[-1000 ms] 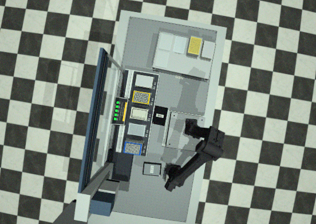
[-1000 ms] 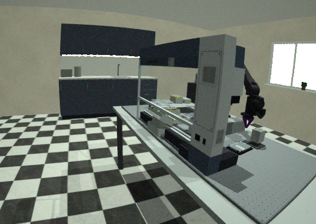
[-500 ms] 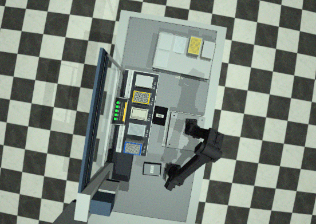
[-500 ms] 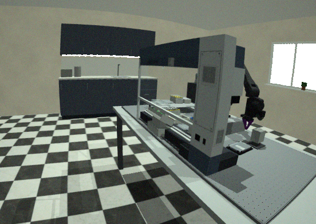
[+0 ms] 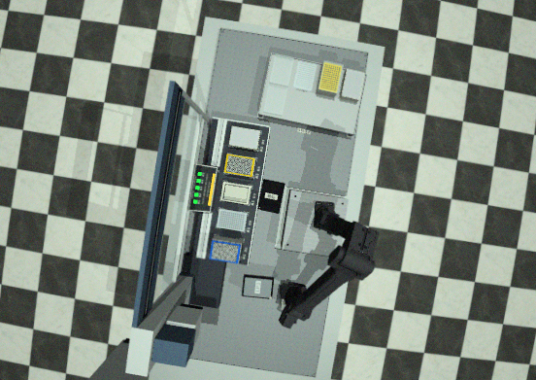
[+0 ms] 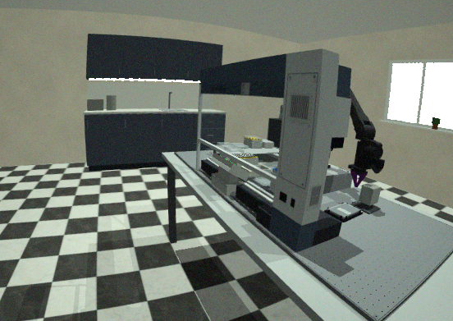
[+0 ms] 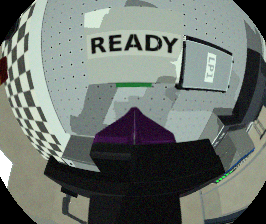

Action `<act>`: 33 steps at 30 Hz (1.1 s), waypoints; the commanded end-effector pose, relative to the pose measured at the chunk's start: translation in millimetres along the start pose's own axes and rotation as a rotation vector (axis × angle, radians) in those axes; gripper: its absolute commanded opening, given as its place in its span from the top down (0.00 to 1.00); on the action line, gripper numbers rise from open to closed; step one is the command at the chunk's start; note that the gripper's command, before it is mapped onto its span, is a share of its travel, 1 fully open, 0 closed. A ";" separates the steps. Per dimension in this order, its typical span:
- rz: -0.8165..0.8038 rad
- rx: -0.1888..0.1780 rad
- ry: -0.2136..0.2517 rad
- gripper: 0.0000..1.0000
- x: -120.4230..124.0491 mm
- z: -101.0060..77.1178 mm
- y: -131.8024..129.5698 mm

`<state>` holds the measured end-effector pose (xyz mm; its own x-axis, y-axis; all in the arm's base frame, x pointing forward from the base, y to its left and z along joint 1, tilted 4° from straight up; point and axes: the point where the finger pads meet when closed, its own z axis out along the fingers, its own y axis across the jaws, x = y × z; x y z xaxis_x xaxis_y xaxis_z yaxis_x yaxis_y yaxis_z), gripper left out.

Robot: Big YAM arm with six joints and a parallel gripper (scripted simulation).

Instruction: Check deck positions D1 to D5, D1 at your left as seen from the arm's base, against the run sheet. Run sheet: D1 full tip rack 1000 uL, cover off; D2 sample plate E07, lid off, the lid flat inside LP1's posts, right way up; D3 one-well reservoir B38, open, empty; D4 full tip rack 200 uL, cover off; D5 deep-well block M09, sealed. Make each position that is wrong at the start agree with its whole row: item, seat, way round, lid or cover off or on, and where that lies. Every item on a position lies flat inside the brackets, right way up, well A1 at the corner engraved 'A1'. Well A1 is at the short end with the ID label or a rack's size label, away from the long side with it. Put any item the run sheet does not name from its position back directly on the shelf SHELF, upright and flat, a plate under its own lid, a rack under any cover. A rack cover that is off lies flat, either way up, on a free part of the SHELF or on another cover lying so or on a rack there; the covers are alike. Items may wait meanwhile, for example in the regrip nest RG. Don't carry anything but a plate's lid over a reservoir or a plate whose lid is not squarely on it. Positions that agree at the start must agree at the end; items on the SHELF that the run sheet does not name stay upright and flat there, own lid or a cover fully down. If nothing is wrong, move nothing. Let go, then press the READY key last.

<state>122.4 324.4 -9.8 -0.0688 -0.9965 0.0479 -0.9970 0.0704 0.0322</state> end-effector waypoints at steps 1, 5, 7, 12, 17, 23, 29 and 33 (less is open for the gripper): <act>0.000 0.006 -0.030 1.00 -26.1 -11.5 -1.7; 0.002 0.006 -0.030 1.00 -31.0 -11.6 -2.2; 0.006 0.007 -0.032 1.00 -32.3 -11.6 -4.9; 0.000 0.006 -0.031 1.00 -41.4 -11.6 -1.4; 0.008 0.003 -0.019 1.00 -37.9 -7.4 -3.6; 0.004 0.008 -0.037 1.00 -46.9 -12.6 -4.2; -0.001 0.006 -0.031 1.00 -48.6 -11.6 -2.0; -0.001 0.007 -0.035 1.00 -50.7 -11.6 -2.2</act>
<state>124.5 349.5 -12.1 -0.0704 -0.9962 0.0516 -0.9968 0.0722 0.0333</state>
